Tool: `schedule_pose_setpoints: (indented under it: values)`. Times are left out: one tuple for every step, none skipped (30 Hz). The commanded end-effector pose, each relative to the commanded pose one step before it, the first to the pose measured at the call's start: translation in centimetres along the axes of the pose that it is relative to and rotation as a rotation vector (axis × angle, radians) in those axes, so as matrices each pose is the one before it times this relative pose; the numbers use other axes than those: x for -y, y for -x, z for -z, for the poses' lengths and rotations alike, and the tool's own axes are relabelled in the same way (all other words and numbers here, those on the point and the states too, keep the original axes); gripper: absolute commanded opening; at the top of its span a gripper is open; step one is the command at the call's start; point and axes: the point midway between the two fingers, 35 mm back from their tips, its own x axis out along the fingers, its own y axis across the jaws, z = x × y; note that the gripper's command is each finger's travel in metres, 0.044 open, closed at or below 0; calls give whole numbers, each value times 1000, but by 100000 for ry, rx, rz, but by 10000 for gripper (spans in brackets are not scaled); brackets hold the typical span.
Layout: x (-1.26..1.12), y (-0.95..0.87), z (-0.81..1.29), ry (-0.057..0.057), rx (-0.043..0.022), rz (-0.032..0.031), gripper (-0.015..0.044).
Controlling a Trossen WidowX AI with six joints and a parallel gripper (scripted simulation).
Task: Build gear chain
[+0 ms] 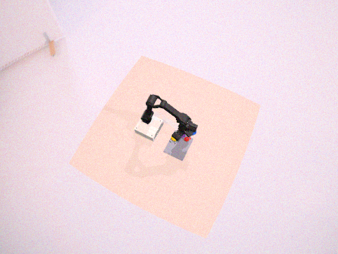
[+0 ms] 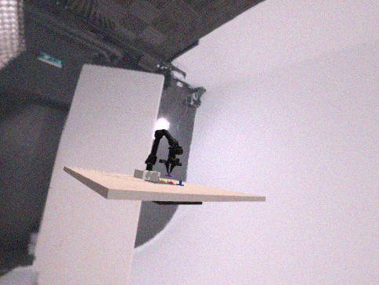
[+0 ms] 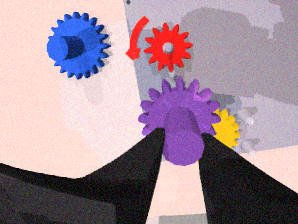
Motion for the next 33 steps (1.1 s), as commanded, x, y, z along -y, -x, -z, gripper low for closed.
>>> schedule_pose_setpoints:
  values:
    - [-28,47,27,414,-146,-263,0]
    - [0,0,0,0,0,0,0]
    - [0,0,0,0,0,0,0]
    - [-2,-19,-9,0,1,0,0]
    - [-3,-26,-5,224,0,0,0]
    - [-4,-37,-3,425,0,0,0]
    - [-5,-56,-2,702,0,0,0]
    - [-6,-79,0,1042,0,0,0]
    - [-6,-88,2,1173,0,0,0]
    - [-5,-103,4,1352,-1,0,0]
    - [-4,-121,7,1549,-1,0,0]
    - [-1,-141,9,1719,-1,0,0]
    - [2,-153,10,1746,-1,0,0]
    - [5,-155,10,1623,-1,1,0]
    - [7,-155,9,1438,-1,1,0]
    - [9,-154,7,1231,-1,1,0]
    - [11,-154,5,1005,-1,1,0]
    - [12,-154,2,762,-1,1,0]
    - [12,-154,-1,505,-1,1,0]
    - [11,-152,-4,238,0,1,0]
    - [9,-150,-6,-29,0,1,0]
    - [7,-143,-8,-277,0,1,0]
    - [4,-134,-9,-489,0,1,0]
    - [1,-130,-10,-687,0,0,0]
    - [-2,-133,-10,-901,0,0,0]
    - [-5,-140,-10,-1141,0,0,0]
    - [-8,-148,-8,-1393,0,0,0]
    - [-10,-154,-6,-1626,0,0,0]
    - [-12,-157,-3,-1815,-1,-1,0]
    - [-13,-158,0,-1956,-1,-1,0]
    - [-12,-158,3,-2055,-1,-1,0]
    - [-11,-158,6,-2118,-1,0,0]
    - [-9,-157,9,-2148,-1,0,0]
